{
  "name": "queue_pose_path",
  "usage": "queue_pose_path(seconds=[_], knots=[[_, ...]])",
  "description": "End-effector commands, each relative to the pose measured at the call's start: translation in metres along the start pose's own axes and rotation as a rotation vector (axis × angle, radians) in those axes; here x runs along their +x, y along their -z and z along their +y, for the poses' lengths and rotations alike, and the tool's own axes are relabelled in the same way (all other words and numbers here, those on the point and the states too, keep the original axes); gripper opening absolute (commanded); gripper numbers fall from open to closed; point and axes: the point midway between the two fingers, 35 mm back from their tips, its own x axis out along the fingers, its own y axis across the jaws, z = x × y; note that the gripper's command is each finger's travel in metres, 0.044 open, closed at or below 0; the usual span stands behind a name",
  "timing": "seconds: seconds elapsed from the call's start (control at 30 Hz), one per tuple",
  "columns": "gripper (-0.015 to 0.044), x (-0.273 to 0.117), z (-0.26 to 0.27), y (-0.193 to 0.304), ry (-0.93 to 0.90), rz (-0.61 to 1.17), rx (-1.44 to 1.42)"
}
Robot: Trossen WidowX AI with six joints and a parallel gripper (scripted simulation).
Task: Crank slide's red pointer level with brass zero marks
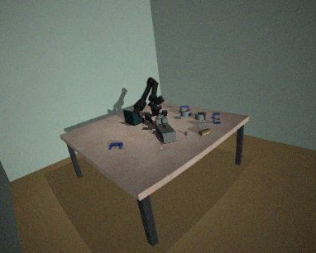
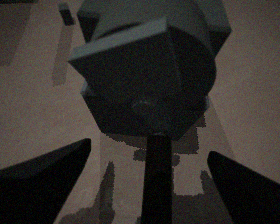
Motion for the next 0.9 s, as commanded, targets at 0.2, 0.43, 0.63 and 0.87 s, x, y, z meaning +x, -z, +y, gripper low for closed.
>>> queue_pose_path(seconds=[0.2, 0.43, 0.63, 0.87], knots=[[0.0309, 0.0041, -0.0042, 0.0081, 0.011, 0.009, 0.006], [0.0125, 0.0041, -0.0042, 0.0081, 0.011, 0.009, 0.006], [0.0000, 0.0041, -0.0042, 0.0081, 0.011, 0.009, 0.006], [0.0000, 0.0040, -0.0038, 0.0074, 0.011, 0.009, 0.006]])
